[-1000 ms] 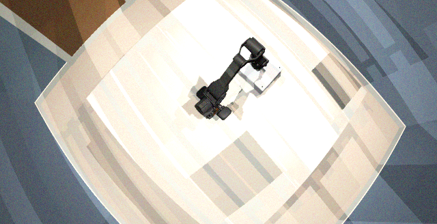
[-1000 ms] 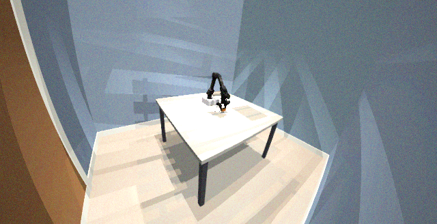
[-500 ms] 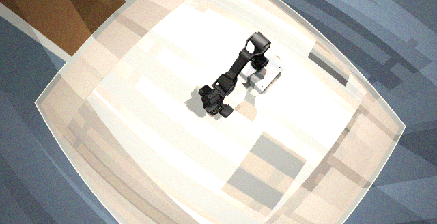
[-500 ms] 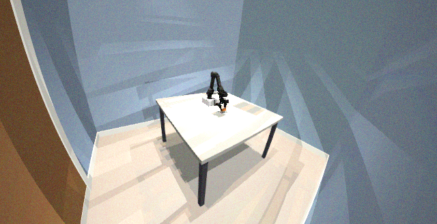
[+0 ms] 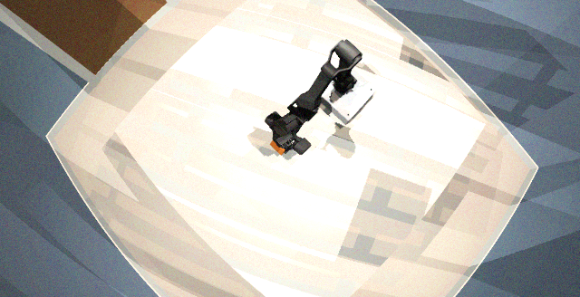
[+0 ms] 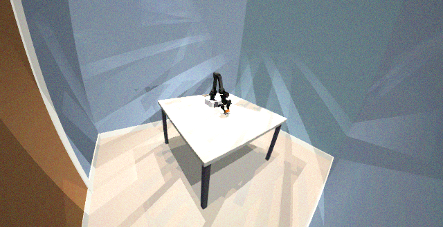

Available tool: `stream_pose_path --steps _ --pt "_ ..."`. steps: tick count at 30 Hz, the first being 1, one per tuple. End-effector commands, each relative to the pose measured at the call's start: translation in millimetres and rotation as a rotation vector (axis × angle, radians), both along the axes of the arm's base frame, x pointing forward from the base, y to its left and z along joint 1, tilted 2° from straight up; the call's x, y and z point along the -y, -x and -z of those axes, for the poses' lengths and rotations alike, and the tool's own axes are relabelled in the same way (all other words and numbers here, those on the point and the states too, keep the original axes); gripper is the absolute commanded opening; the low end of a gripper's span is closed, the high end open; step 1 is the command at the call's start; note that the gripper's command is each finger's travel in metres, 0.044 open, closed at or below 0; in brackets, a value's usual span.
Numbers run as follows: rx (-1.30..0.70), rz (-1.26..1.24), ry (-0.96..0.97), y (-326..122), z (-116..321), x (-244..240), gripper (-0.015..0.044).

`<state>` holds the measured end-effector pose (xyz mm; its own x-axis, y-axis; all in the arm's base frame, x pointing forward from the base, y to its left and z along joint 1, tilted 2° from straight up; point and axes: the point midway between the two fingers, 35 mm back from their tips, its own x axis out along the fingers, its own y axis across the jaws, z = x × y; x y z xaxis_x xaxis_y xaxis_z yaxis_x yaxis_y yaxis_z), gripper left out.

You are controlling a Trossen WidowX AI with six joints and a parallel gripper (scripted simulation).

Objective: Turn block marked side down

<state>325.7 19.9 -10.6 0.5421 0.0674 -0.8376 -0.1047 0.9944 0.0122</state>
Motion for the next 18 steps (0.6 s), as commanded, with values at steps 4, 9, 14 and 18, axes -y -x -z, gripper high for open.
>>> stream_pose_path --steps 4,9,14,18 --pt "0.075 0.003 -0.013 -5.5 16.5 -0.7 0.0" --pt "0.136 0.004 -0.019 -8.9 25.1 -0.8 0.0" --pt "0.197 0.004 -0.025 -10.1 31.4 -0.9 0.0" --pt "0.245 0.005 -0.03 -9.6 34.9 -0.9 0.0"
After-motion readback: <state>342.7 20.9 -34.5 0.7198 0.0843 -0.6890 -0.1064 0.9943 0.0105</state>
